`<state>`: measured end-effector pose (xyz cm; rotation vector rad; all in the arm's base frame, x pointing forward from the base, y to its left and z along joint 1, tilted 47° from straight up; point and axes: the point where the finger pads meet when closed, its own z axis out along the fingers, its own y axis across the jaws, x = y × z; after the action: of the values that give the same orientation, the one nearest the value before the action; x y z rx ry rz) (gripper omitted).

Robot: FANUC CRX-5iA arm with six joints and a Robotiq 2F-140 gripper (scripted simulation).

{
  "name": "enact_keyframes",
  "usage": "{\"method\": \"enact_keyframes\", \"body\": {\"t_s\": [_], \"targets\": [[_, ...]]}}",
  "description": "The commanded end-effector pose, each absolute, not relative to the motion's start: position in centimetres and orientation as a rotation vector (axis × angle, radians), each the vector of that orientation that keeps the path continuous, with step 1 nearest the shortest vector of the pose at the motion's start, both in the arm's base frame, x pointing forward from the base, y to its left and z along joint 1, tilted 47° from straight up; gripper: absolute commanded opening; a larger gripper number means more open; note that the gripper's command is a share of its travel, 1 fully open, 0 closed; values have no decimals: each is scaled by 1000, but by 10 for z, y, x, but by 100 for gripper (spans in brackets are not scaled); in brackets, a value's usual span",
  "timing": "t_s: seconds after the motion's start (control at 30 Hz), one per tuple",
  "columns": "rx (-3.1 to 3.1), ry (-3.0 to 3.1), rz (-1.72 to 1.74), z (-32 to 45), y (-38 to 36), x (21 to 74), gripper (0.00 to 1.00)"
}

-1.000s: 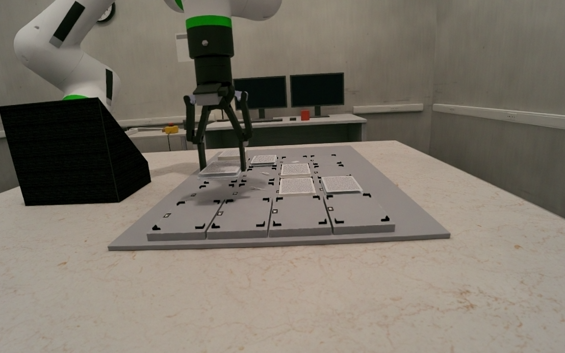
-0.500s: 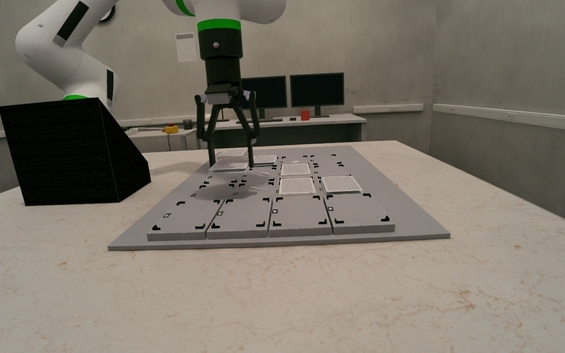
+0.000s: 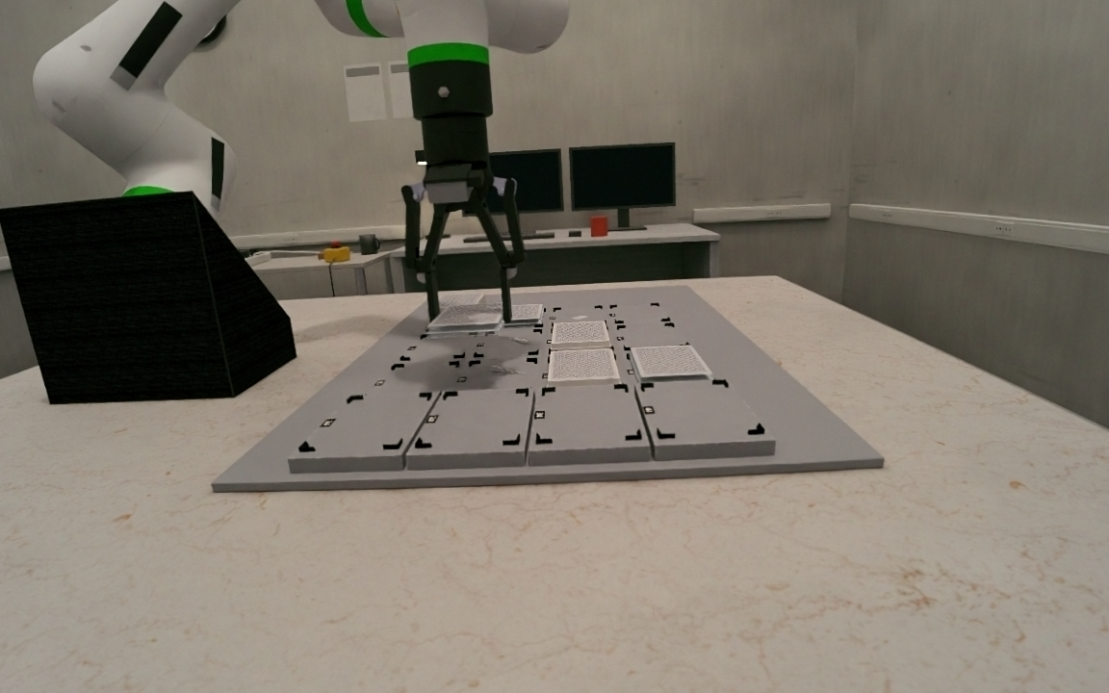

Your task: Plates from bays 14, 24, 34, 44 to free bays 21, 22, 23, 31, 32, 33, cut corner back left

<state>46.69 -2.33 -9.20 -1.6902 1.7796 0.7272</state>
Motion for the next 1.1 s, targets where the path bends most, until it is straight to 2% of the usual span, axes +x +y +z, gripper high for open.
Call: {"method": "enact_keyframes", "body": {"t_s": [0.0,1.07], "targets": [[-1691,1780,725,-85,-19,472,10],[-1690,1780,725,-35,27,504,10]]}}
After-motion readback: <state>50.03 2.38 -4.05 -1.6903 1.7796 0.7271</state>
